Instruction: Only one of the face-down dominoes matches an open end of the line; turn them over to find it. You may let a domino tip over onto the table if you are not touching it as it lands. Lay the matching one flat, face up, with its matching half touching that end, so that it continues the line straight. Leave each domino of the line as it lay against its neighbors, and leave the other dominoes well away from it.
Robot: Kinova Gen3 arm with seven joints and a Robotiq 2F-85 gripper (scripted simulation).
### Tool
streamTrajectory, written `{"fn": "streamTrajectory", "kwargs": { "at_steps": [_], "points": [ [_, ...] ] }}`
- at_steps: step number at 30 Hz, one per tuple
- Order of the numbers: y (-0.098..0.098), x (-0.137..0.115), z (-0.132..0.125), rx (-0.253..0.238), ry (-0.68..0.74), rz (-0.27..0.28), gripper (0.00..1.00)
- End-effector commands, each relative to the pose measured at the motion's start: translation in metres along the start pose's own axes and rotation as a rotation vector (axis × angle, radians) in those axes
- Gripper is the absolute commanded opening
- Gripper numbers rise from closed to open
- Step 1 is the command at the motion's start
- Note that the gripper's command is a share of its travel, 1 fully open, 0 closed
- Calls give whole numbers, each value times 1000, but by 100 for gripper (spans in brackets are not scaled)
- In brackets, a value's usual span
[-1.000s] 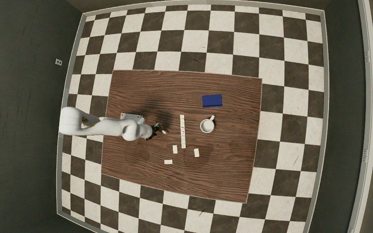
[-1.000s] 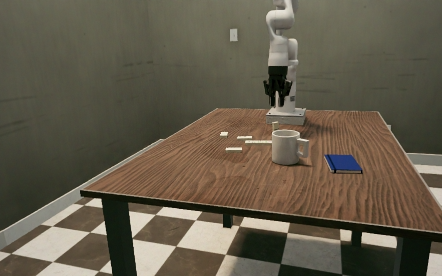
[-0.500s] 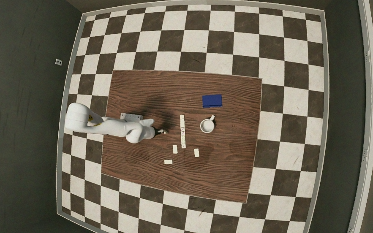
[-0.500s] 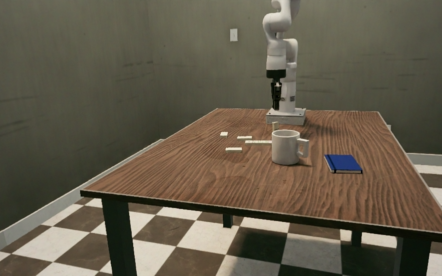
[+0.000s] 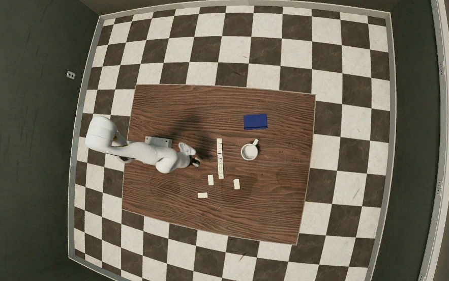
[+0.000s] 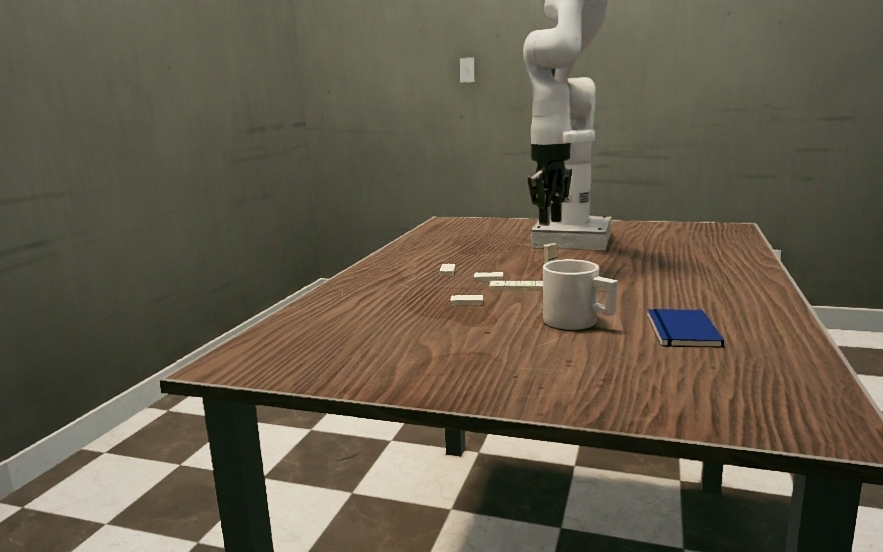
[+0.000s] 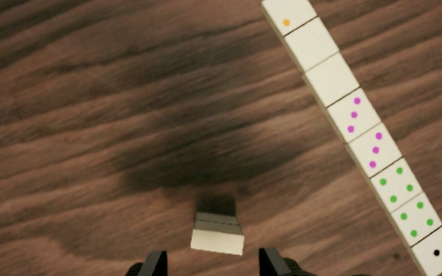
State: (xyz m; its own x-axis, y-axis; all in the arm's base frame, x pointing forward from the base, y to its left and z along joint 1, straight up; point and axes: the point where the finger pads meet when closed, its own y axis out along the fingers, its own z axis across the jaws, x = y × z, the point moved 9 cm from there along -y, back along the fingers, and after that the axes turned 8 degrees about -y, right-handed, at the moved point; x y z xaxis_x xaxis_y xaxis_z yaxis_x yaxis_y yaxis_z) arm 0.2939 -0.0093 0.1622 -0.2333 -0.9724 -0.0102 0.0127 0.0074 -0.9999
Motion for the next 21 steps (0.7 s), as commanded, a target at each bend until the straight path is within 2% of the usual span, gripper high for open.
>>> {"fn": "streamTrajectory", "kwargs": {
  "at_steps": [1,10,21],
  "points": [
    [1,-1,3,-3,87,-8,50],
    [1,-2,5,-2,164,-6,50],
    [1,-2,5,-2,168,-6,50]
  ]
}}
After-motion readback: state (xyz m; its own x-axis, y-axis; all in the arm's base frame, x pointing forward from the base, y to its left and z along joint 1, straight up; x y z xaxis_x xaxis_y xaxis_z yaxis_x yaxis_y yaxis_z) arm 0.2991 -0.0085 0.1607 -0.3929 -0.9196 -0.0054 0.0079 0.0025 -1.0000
